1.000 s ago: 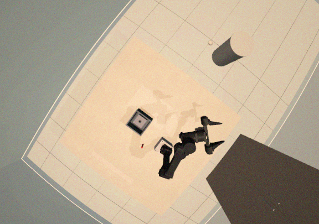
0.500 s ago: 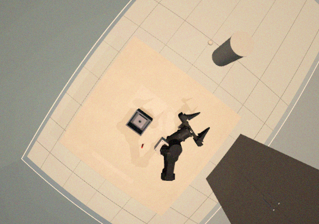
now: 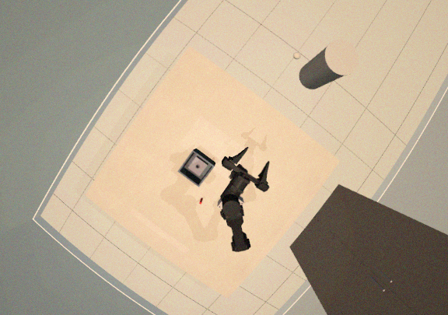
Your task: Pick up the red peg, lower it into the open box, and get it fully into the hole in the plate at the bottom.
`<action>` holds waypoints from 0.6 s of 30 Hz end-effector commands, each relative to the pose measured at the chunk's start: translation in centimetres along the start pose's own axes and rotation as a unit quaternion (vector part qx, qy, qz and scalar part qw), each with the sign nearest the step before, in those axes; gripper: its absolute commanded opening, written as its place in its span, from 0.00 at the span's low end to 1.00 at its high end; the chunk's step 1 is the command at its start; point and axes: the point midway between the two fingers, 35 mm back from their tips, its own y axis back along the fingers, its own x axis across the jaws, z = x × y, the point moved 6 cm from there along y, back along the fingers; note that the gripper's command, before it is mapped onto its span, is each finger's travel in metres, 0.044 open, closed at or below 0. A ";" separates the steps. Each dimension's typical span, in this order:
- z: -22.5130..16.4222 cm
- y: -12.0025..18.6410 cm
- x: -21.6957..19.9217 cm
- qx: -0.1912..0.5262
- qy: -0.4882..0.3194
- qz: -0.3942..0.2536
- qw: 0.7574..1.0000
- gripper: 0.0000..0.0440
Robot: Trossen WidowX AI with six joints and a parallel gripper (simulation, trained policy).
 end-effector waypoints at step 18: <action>2.7 6.6 -6.7 -0.058 0.031 -0.238 0.969 1.00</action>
